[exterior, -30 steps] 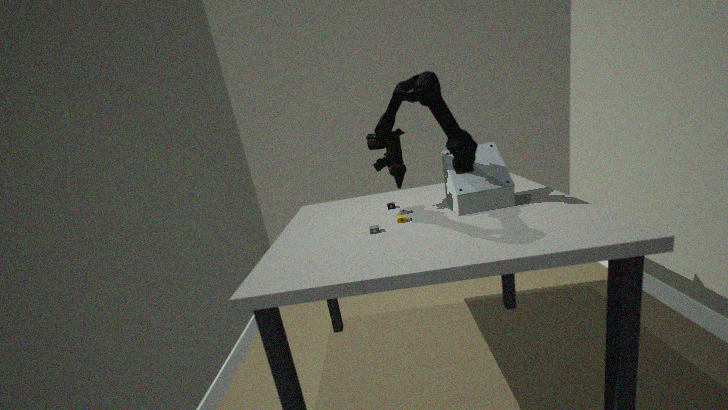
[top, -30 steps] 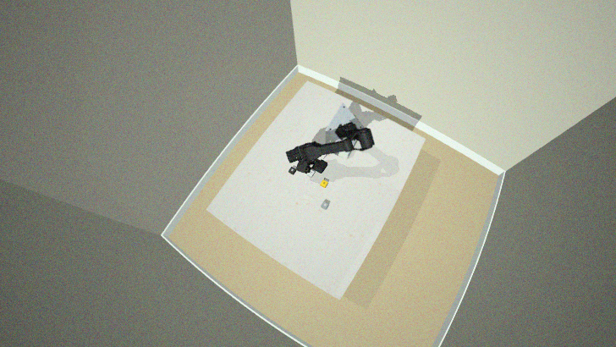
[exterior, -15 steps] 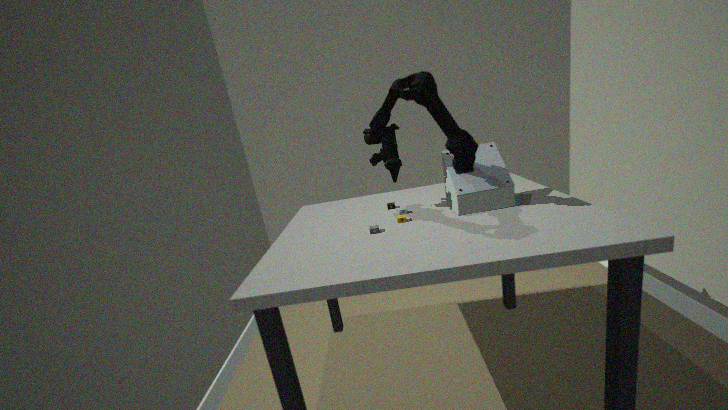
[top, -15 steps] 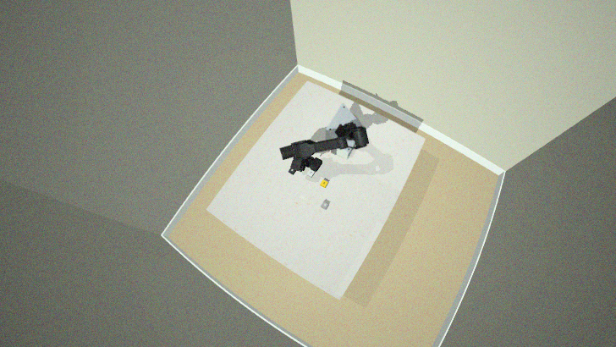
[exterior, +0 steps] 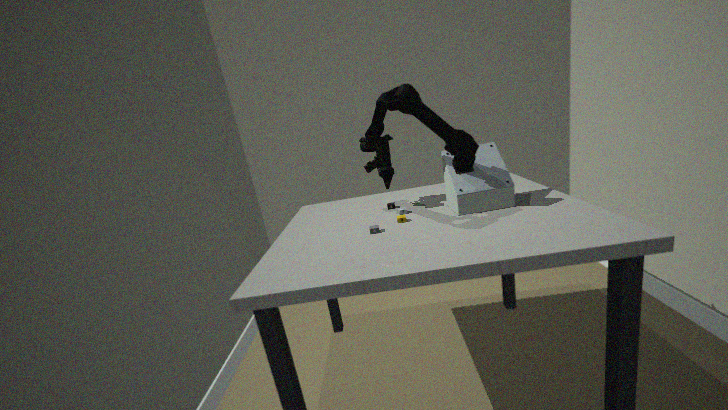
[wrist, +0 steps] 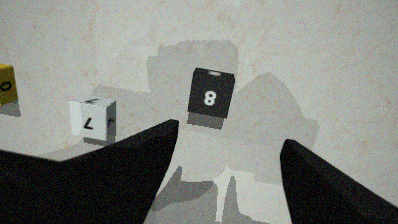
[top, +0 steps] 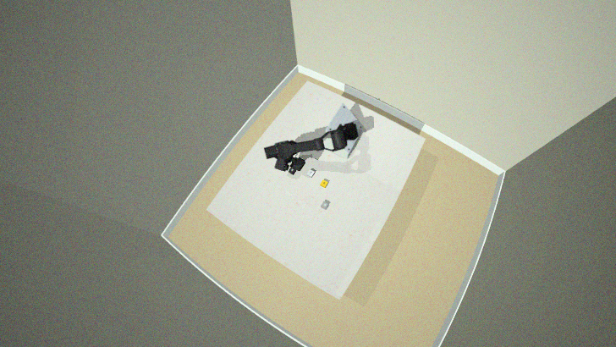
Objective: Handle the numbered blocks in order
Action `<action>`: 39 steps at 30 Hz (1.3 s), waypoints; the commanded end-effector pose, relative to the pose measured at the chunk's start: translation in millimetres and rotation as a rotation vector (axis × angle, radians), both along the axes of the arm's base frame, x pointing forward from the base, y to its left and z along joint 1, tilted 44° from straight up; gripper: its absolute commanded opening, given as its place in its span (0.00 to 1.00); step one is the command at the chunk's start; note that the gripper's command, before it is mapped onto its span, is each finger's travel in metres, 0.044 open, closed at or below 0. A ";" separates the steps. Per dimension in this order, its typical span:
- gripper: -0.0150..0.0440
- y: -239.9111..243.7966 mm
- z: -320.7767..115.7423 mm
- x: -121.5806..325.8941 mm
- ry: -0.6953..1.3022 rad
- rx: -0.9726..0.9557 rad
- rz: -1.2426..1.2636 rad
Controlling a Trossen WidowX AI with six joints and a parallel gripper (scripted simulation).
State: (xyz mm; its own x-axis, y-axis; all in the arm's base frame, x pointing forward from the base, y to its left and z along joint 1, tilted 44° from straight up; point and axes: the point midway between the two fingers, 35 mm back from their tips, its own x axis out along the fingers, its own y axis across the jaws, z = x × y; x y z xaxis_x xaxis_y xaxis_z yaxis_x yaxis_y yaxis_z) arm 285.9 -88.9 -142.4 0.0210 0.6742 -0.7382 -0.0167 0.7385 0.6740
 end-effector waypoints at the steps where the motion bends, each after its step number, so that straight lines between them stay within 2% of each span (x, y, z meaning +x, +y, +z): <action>1: 0.81 32.9 -27.6 -10.5 0.041 0.023 0.006; 4: 0.93 34.3 -28.9 -10.8 0.042 0.024 0.006; 30: 0.93 60.0 -55.0 -11.4 0.042 0.025 0.006; 39: 0.53 60.0 -55.0 -11.4 0.042 0.025 0.006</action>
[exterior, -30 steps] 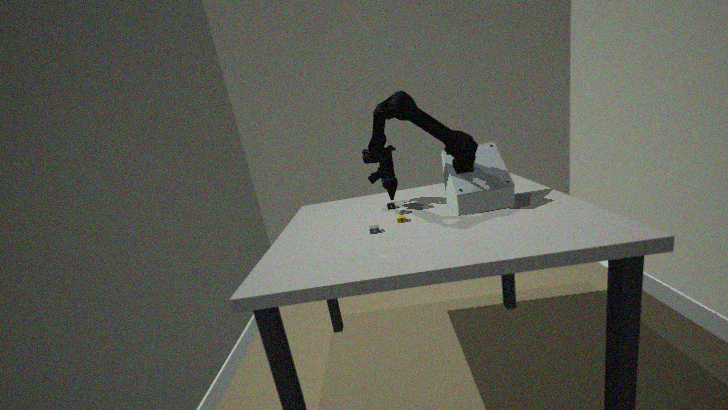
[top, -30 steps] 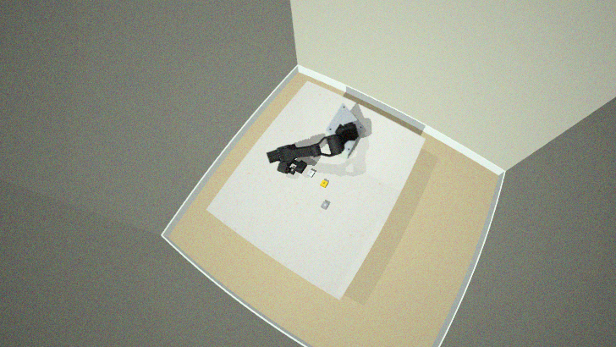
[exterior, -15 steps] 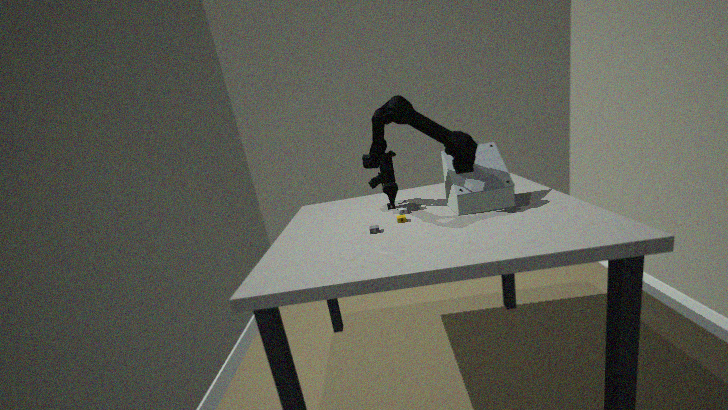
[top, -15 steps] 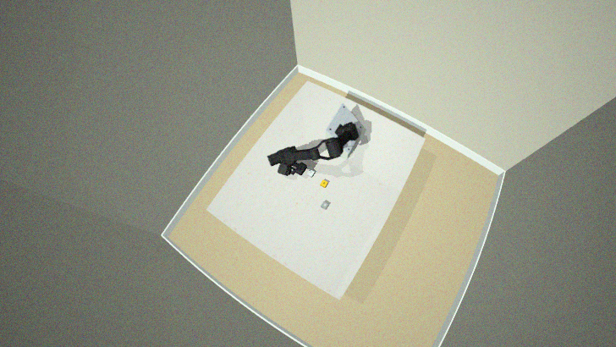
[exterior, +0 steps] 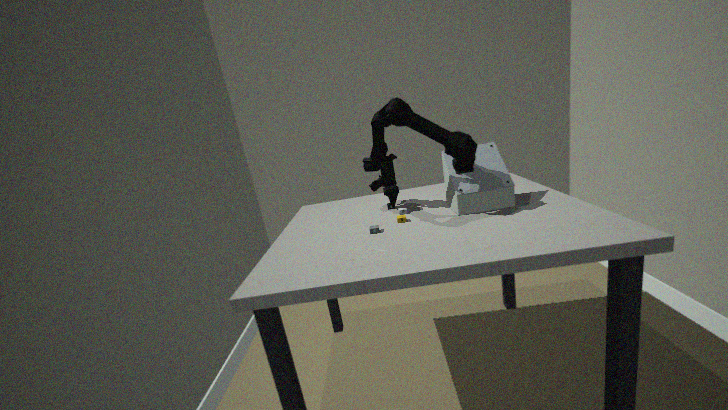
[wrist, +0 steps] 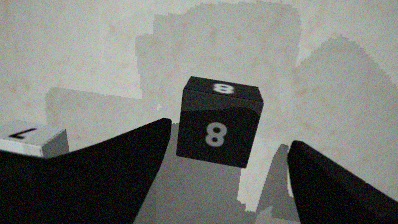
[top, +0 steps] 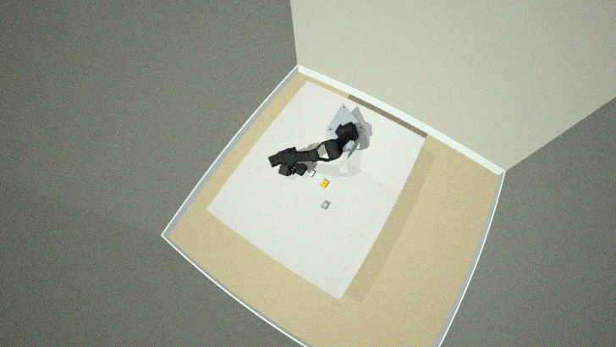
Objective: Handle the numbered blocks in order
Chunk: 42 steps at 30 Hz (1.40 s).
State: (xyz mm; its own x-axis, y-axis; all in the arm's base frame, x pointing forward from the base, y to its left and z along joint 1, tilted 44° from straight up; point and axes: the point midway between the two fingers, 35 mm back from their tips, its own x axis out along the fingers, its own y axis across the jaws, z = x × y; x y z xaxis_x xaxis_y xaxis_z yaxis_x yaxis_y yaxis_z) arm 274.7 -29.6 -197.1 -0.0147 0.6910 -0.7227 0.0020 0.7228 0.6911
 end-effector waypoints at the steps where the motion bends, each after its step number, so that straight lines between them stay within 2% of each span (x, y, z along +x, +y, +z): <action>1: 0.49 0.7 -0.2 -0.2 0.003 0.002 -0.005; 2: 0.46 0.7 -0.2 -0.2 0.003 0.002 -0.005; 42: 0.46 -10.0 10.6 0.1 0.003 0.002 -0.005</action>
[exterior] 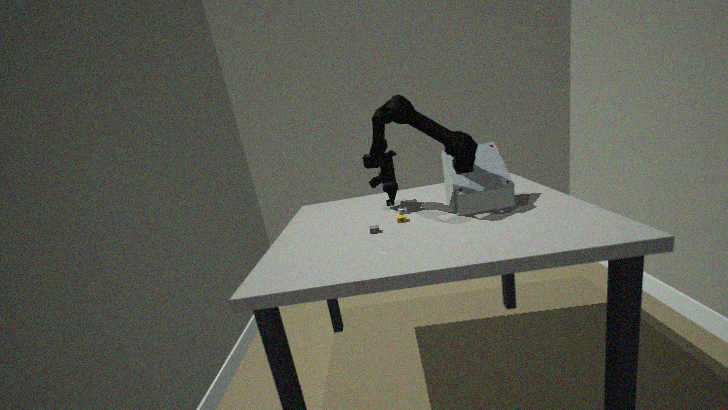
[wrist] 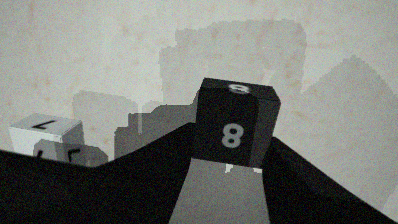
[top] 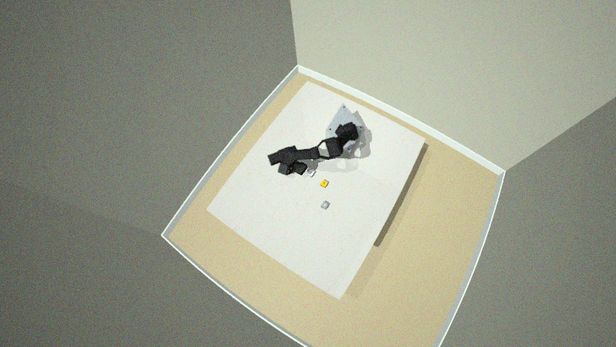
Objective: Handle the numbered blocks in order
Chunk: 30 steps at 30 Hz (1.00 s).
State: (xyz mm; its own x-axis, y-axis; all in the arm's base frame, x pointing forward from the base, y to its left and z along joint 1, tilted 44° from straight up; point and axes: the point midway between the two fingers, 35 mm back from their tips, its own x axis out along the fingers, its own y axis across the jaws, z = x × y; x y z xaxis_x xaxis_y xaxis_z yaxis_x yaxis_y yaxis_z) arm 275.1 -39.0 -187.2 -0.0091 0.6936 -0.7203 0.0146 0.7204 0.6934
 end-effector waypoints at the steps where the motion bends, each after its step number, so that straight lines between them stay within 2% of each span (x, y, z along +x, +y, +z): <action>1: 0.46 -0.6 0.7 -0.3 -0.002 -0.002 0.008; 30: 0.46 10.1 -10.1 -0.6 -0.002 -0.001 0.008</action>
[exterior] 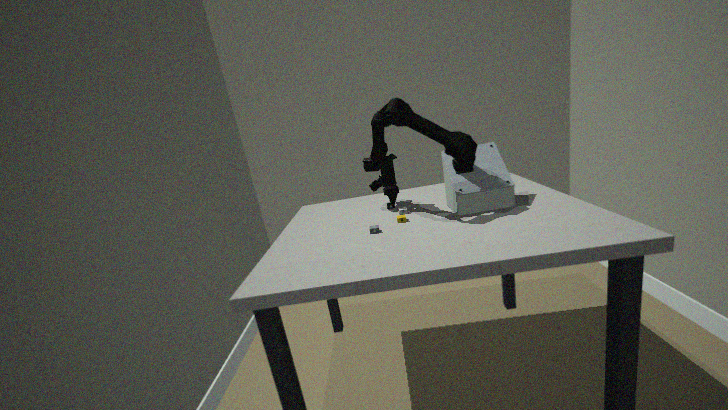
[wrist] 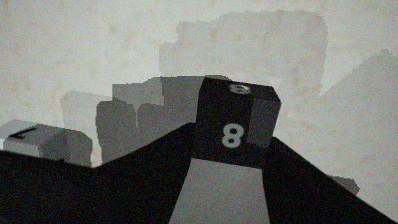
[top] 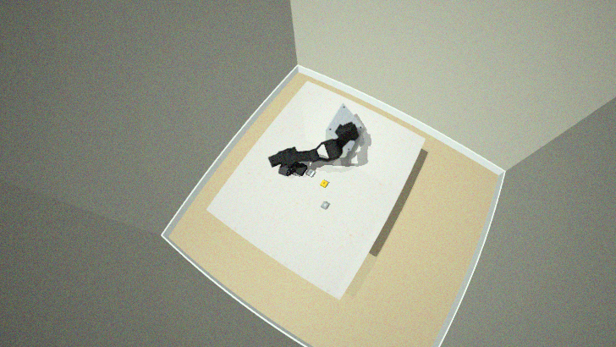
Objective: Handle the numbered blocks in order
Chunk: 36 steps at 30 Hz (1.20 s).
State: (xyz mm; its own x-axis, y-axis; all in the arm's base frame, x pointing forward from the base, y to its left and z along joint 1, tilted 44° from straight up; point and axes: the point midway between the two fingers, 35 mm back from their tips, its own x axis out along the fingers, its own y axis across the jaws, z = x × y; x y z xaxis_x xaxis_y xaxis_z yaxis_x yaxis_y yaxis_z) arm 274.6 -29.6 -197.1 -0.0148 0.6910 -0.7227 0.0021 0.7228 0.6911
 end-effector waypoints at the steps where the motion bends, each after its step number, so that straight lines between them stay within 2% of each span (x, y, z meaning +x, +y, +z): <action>1: 0.46 0.7 -0.3 -0.1 0.003 0.002 -0.005; 12: 0.93 0.7 -0.3 -0.1 0.003 0.002 -0.005; 15: 0.93 -1.4 1.7 0.1 0.003 0.002 -0.005; 18: 0.93 -23.0 23.6 0.6 0.003 0.000 -0.005; 23: 0.93 -21.8 34.5 5.8 0.004 -0.005 -0.006; 30: 0.93 27.5 128.8 42.2 0.006 -0.041 -0.013; 36: 0.93 84.5 210.3 42.0 0.001 -0.043 -0.017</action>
State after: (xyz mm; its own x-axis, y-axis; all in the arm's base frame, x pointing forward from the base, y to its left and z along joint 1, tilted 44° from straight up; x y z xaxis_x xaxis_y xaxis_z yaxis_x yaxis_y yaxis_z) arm 326.5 29.6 -15.5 0.0104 0.6530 -0.7573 -0.0022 0.7574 0.6530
